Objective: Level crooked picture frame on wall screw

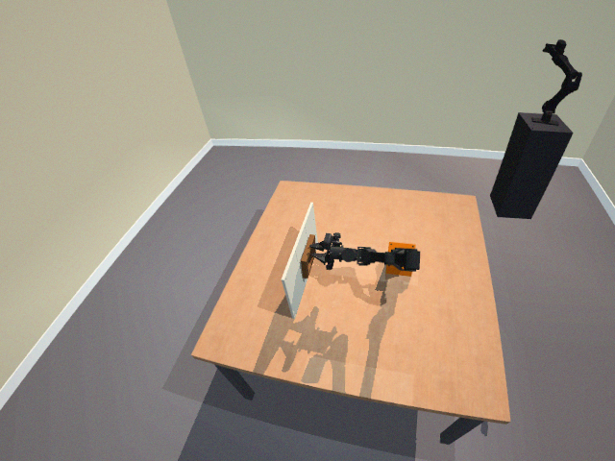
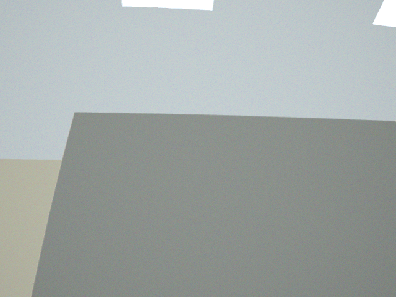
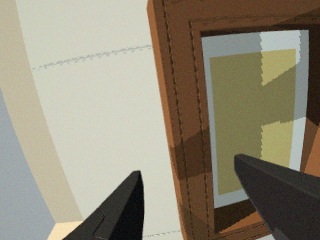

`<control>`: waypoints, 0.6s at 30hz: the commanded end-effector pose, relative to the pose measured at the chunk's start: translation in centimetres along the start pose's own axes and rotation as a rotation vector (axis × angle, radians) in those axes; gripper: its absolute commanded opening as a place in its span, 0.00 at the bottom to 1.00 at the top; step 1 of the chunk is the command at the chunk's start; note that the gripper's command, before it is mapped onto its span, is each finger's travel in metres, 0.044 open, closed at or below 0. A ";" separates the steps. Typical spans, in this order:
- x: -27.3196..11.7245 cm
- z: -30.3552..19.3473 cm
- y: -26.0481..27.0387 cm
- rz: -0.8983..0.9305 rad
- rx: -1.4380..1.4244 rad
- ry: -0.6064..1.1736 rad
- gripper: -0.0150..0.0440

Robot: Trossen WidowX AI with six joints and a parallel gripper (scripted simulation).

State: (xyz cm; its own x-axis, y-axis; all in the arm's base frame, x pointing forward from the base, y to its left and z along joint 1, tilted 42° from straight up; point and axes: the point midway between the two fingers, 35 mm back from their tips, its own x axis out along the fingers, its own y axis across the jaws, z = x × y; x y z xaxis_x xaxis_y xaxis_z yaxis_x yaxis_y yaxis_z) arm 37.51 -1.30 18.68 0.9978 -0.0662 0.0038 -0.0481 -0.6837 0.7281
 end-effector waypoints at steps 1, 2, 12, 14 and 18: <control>-2.8 -0.3 0.1 0.002 0.044 -0.003 0.69; -3.7 -0.3 0.0 0.002 0.057 -0.003 0.69; -8.9 0.4 -0.9 0.005 0.143 -0.004 0.69; -8.4 0.1 -0.2 0.006 0.127 0.003 0.69; -9.8 0.3 1.4 0.000 0.129 -0.003 0.69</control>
State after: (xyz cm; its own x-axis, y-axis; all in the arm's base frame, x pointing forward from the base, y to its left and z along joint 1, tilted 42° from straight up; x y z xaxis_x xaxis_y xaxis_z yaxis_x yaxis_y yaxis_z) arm 28.48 -1.18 18.15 0.9975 -0.0691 -0.0162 -0.0432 -0.7723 0.6338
